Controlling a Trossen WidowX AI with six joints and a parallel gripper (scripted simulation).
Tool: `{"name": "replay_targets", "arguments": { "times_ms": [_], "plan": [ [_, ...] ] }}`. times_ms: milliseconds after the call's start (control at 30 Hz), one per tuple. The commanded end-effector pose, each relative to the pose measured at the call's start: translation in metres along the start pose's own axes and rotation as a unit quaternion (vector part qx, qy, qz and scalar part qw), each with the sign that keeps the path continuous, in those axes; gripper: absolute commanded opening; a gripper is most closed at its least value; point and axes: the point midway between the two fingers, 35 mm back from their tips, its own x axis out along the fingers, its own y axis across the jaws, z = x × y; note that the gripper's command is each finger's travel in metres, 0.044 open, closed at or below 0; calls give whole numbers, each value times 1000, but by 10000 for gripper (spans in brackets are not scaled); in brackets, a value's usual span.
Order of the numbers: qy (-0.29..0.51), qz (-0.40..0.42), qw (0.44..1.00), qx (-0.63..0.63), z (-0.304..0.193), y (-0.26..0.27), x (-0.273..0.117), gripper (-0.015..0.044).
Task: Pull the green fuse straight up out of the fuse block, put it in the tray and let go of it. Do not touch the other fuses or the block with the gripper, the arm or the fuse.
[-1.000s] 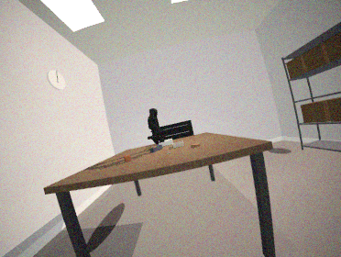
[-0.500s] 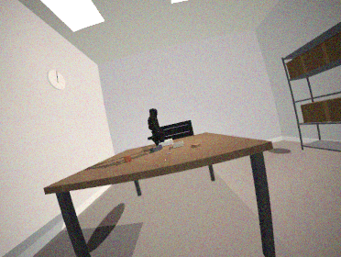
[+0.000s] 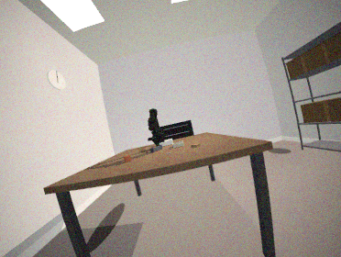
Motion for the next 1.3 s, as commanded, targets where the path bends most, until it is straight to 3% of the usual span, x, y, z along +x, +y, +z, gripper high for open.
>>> {"name": "replay_targets", "arguments": {
  "times_ms": [0, 433, 1267],
  "plan": [
    [0, 3, 1000, -3, 0, 1, 2, 74],
    [1, 1, 1000, 0, 0, 1, 1, 1],
    [0, 2, 1000, -1, 0, 0, -9, 0]
  ]
}}
